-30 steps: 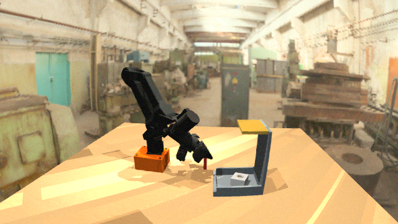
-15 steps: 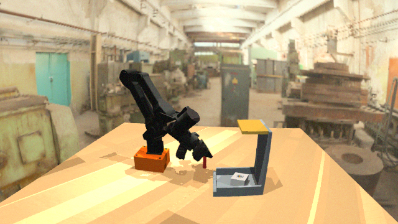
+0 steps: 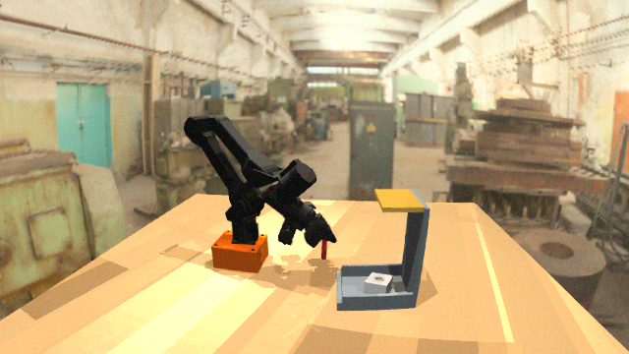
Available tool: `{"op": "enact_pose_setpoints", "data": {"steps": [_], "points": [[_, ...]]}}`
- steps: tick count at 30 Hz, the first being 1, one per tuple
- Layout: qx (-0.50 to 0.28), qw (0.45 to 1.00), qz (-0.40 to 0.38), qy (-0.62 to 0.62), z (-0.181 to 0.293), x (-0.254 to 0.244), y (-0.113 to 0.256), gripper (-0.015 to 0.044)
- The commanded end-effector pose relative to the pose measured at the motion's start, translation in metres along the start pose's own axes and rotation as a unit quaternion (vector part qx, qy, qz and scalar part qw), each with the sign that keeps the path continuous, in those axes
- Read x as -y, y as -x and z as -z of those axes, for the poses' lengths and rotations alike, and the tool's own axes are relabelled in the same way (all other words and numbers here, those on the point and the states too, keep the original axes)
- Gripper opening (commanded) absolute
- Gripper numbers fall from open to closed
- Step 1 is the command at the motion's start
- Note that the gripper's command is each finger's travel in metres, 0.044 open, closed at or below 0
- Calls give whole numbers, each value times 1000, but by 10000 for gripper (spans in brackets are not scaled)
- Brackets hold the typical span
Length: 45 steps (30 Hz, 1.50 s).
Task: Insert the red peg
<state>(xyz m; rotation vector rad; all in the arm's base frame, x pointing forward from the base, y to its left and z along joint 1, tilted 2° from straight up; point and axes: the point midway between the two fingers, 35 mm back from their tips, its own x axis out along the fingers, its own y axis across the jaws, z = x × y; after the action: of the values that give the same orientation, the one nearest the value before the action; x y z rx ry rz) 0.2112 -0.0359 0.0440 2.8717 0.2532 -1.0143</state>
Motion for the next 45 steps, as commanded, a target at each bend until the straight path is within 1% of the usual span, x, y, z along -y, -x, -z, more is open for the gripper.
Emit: {"op": "enact_pose_setpoints", "data": {"steps": [1,11,23,45], "points": [[-6,1000,-1,6,10,-1,6,0],[-5,1000,-1,6,18,1,17,0],[-5,1000,-1,6,17,2,20,0],[-5,1000,-17,-6,30,-24,18,0]]}}
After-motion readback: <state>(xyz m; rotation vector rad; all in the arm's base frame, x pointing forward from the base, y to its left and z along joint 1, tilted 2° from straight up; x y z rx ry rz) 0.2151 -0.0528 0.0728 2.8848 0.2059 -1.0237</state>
